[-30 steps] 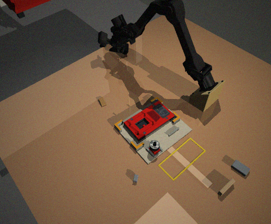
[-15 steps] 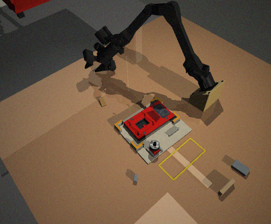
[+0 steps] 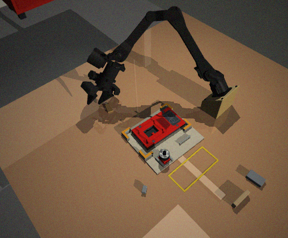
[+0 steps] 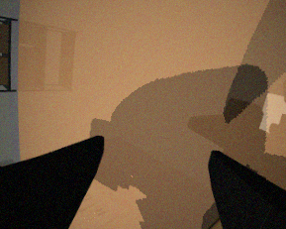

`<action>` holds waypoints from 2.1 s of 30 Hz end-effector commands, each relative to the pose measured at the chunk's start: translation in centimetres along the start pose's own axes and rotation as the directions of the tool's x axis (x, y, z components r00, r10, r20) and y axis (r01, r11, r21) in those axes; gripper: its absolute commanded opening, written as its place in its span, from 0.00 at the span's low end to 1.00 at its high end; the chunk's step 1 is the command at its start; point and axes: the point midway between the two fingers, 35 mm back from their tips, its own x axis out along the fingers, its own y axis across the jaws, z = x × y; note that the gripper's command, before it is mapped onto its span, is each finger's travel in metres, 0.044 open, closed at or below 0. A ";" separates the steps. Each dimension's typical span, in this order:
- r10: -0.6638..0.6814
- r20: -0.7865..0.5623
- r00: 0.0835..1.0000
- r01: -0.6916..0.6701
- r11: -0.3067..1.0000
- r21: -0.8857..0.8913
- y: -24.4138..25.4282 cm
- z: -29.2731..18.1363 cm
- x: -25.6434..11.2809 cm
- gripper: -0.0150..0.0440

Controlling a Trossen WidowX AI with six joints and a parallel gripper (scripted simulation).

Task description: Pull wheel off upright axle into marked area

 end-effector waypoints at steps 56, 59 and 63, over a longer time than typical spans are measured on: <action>-0.629 -0.111 0.769 -0.092 0.063 -0.994 0.3 -39.2 -6.2 0.76; -0.635 -0.113 0.764 -0.090 0.068 -0.994 0.4 -39.1 -6.4 0.72; -0.635 -0.113 0.764 -0.090 0.068 -0.994 0.4 -39.1 -6.4 0.57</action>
